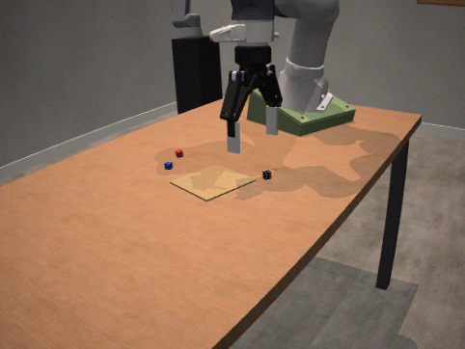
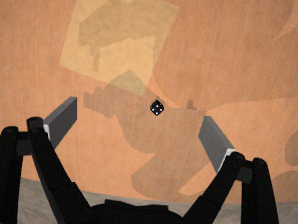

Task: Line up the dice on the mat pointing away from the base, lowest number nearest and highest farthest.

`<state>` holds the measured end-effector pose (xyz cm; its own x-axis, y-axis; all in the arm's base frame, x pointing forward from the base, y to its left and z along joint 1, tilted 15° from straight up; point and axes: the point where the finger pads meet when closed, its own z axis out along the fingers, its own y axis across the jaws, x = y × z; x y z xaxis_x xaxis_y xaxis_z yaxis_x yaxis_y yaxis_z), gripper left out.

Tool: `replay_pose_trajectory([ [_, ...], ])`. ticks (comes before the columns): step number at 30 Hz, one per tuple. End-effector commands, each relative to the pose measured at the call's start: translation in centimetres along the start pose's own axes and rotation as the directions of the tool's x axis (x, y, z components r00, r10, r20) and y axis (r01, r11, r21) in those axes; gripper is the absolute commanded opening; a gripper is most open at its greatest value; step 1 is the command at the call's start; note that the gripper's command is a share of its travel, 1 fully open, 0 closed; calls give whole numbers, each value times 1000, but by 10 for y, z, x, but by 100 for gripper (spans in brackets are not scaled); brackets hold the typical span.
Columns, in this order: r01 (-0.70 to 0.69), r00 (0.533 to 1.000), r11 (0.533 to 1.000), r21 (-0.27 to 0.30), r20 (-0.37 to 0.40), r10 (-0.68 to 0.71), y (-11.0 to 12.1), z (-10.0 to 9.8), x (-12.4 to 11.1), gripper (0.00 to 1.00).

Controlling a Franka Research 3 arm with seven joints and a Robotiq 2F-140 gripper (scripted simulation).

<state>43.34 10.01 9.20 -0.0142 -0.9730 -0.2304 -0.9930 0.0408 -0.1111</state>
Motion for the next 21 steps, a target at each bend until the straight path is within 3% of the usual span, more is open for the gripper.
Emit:
replay_pose_trajectory([
  [1, 20, 1000, 999, -27, 22, -19, 12, -22, -7, 100],
  [8, 20, 1000, 999, -27, 22, -19, 11, -59, -6, 100],
  [21, 20, 1000, 999, -27, 22, -19, 11, -60, -6, 100],
])
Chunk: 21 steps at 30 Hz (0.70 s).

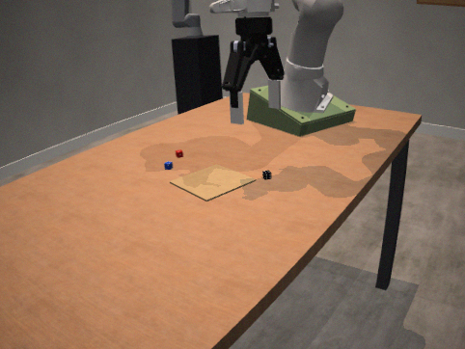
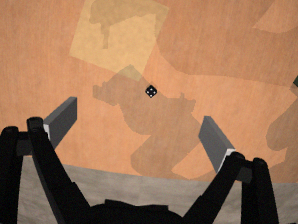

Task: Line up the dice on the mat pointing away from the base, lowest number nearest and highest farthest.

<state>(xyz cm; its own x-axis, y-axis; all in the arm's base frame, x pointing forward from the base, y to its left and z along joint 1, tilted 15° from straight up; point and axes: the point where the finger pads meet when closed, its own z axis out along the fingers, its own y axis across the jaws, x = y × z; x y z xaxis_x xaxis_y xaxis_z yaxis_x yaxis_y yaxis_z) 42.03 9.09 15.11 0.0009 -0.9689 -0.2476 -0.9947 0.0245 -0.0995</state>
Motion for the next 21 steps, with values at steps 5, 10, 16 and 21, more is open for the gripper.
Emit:
replay_pose_trajectory([
  [5, -1, 1000, 1000, -12, 3, 1, 5, 1, -1, 100],
  [10, -44, 999, 999, -12, 3, 44, 5, 1, -2, 100],
  [16, -44, 999, 999, -12, 3, 44, 5, 1, -2, 100],
  [21, -133, 991, 991, -12, 2, 133, 7, 2, -3, 100],
])
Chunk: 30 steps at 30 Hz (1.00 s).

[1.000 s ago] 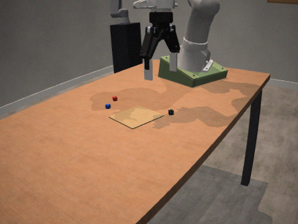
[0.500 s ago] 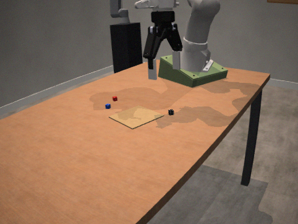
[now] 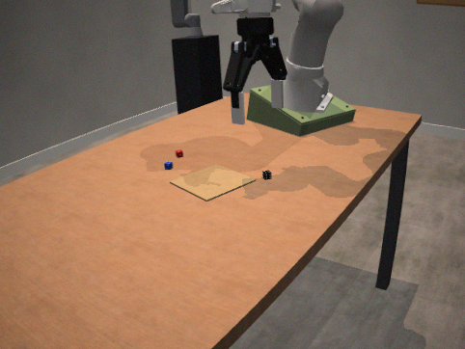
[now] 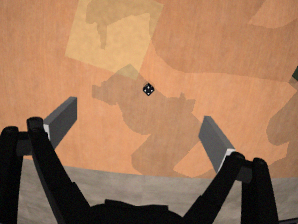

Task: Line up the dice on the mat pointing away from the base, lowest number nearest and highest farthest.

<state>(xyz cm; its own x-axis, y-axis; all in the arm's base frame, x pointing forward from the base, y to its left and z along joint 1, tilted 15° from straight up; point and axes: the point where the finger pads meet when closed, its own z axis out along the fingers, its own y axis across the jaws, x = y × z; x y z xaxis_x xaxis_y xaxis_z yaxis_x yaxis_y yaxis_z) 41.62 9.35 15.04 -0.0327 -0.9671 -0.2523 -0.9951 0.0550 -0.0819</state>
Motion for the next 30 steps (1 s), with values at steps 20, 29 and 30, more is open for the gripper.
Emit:
replay_pose_trajectory([
  [20, -99, 995, 995, -3, 1, 99, 2, 1, -1, 100],
  [29, -222, 975, 975, -3, 1, 222, 4, 3, -2, 100],
  [30, -222, 975, 975, -3, 1, 222, 4, 3, -2, 100],
])
